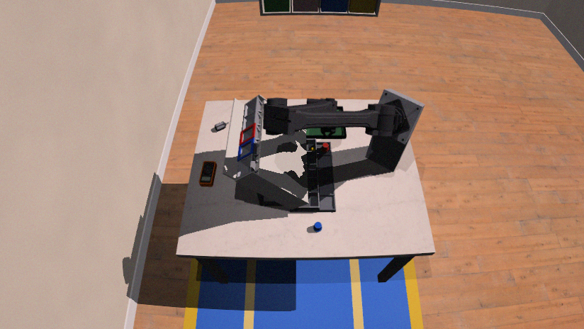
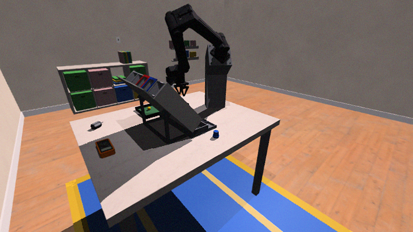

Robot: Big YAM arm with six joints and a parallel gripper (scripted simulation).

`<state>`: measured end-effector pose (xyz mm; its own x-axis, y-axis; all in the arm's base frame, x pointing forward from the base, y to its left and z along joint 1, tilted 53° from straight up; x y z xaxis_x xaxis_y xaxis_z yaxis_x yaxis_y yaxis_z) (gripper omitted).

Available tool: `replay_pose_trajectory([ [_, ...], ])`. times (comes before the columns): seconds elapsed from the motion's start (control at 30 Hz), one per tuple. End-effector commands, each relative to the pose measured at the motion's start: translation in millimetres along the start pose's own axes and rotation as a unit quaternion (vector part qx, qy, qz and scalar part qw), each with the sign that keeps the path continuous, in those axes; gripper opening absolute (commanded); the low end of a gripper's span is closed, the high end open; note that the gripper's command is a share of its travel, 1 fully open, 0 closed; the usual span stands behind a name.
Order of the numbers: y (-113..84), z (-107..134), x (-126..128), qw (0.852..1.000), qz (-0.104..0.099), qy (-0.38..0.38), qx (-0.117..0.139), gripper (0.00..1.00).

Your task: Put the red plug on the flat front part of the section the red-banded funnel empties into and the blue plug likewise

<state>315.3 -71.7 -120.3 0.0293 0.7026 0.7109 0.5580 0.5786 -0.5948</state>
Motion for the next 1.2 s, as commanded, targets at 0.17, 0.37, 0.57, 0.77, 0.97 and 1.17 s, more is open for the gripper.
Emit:
replay_pose_trajectory([
  [0.17,-7.5,7.6,-4.2,1.000,0.003,0.016,0.001,0.59],
  [0.37,-7.5,7.6,-4.2,1.000,0.003,0.016,0.001,0.59],
  [0.57,-7.5,7.6,-4.2,1.000,0.003,0.016,0.001,0.59],
  [0.77,-5.4,2.3,-7.8,1.000,0.003,0.011,-0.002,0.56],
  [0.97,-4.6,-3.4,-18.2,1.000,0.003,0.012,-0.002,0.56],
  [1.17,-5.0,-26.6,-54.4,1.000,0.002,0.012,-0.002,0.56],
])
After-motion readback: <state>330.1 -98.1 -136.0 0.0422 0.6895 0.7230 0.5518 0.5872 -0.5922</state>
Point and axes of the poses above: the point where the finger pads meet when closed, its own y axis out along the fingers, its own x axis across the jaws, z = x × y, the point moved 7 cm from there along -y, back along the fingers, and after that the axes turned 6 degrees about y, right-handed, at the moved point
